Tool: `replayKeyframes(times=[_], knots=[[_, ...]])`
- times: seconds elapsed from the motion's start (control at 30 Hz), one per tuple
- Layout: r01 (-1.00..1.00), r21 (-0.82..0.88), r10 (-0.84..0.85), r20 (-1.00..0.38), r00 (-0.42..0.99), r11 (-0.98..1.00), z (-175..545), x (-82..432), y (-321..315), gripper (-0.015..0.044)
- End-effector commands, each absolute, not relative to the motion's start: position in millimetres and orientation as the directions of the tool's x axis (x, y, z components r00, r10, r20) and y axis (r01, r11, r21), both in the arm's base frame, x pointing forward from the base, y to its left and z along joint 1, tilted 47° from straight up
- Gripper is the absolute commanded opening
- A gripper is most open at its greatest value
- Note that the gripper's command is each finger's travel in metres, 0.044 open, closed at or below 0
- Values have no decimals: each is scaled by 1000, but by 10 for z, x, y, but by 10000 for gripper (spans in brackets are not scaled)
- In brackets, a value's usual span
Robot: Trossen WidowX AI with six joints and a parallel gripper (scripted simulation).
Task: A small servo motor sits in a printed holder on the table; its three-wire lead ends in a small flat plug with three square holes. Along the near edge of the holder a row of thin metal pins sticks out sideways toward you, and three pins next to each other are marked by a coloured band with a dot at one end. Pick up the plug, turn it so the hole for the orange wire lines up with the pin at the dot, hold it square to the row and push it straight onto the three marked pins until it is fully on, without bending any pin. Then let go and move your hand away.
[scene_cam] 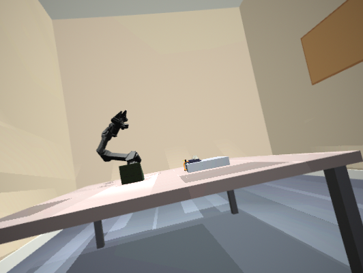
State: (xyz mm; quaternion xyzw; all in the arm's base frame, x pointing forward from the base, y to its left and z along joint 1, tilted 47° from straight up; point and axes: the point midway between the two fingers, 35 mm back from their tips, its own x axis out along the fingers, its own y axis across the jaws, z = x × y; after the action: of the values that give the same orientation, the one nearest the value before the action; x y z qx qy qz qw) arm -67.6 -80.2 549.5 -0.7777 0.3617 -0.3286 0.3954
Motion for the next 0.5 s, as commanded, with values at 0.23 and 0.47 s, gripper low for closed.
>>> replayKeyframes(times=[0.23, 0.47], knots=[[-242, -880, -806, 224, 548, -409, 5511, -511, -828, 190], [-131, -923, -768, 216, 603, -363, 5514, -206, -854, 115]])
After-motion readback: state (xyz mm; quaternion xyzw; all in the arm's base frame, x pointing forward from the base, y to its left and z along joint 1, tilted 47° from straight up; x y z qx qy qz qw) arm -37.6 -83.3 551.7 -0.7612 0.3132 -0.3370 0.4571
